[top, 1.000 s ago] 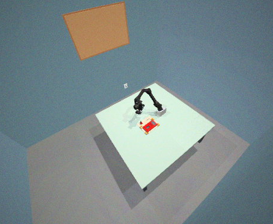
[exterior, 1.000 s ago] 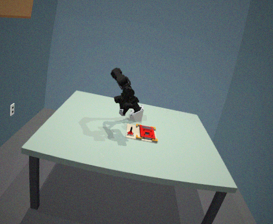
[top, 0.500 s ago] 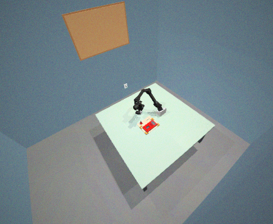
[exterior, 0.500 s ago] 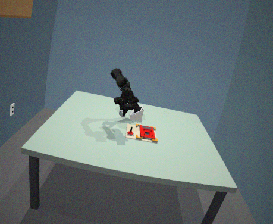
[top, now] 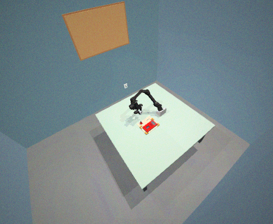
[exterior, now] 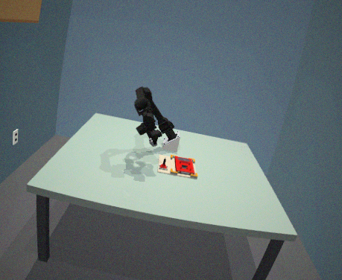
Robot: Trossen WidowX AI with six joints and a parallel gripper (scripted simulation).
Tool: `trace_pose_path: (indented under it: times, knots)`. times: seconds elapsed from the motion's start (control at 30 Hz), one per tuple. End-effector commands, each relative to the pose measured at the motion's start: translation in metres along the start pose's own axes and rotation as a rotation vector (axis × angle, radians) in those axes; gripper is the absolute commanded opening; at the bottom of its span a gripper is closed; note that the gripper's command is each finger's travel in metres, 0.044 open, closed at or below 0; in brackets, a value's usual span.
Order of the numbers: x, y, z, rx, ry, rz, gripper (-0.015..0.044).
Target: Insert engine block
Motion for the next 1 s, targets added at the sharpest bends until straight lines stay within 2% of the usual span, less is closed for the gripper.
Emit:
trace_pose_path:
  times: [0.0, 0.33, 0.97]
  knots:
    - [-0.002, 0.005, -0.003, -0.005, 0.045, 0.130, 0.0000]
    - [-0.003, 0.016, -0.011, -0.038, 0.236, 0.371, 0.0000]
    - [-0.031, 0.030, -0.014, -0.024, 0.195, 0.423, 0.0000]
Point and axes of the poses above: the point midway between the two fingers, 35 mm back from their tips, its own x axis back along the fingers, its own z axis across the jaws, y = z × x, the point moved 1 cm from there along x, back along the fingers, and after that the axes turned 14 degrees about x, right-handed, at the moved point
